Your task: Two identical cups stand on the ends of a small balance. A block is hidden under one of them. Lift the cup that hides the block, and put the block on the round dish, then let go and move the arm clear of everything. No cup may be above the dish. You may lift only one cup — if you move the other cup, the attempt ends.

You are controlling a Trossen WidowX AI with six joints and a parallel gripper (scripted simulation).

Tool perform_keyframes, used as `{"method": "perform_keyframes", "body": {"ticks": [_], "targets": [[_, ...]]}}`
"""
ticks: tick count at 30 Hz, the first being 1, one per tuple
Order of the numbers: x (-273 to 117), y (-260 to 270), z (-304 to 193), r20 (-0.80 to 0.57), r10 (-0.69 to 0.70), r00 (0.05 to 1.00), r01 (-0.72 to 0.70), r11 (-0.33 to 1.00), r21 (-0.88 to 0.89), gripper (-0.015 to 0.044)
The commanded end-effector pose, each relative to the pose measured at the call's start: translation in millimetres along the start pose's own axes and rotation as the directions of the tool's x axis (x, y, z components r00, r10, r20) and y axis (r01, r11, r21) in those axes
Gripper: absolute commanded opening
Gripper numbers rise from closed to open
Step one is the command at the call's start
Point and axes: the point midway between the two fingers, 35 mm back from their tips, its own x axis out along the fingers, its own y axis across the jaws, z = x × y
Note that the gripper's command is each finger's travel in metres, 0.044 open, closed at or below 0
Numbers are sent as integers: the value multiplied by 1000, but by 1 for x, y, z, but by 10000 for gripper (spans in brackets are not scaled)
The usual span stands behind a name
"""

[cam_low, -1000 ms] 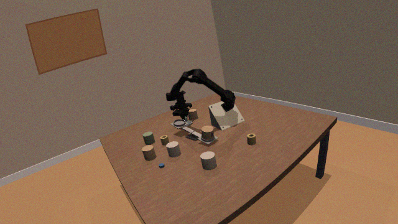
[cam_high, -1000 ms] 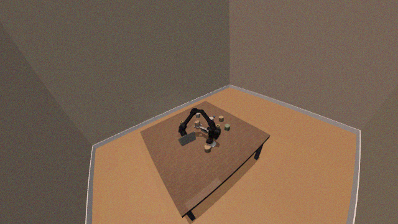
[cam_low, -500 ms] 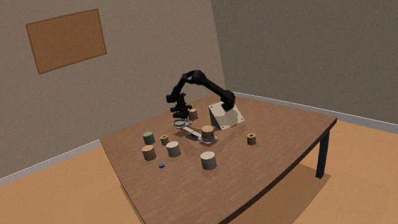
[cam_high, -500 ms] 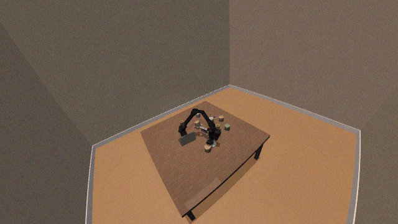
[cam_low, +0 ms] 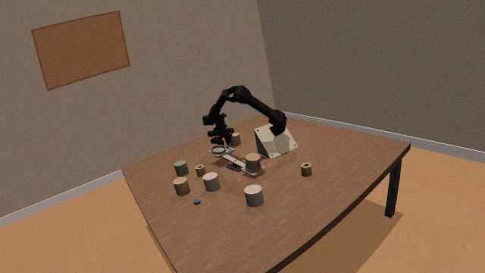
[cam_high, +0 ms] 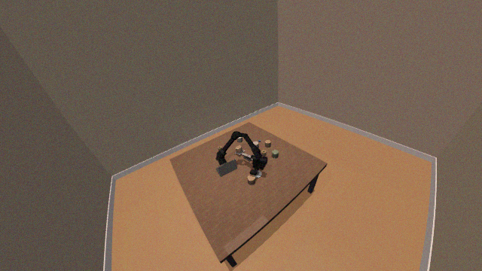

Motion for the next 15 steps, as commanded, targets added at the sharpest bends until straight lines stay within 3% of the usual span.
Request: {"method": "perform_keyframes", "body": {"ticks": [1, 3, 15], "targets": [[0, 0, 0, 1, 0, 1000, 0, 1000, -1, 394], [-7, 1, 2, 17, 6, 1000, -5, 1000, -12, 440], [-58, -1, 1, 0, 3, 1000, -3, 1000, 4, 440]]}}
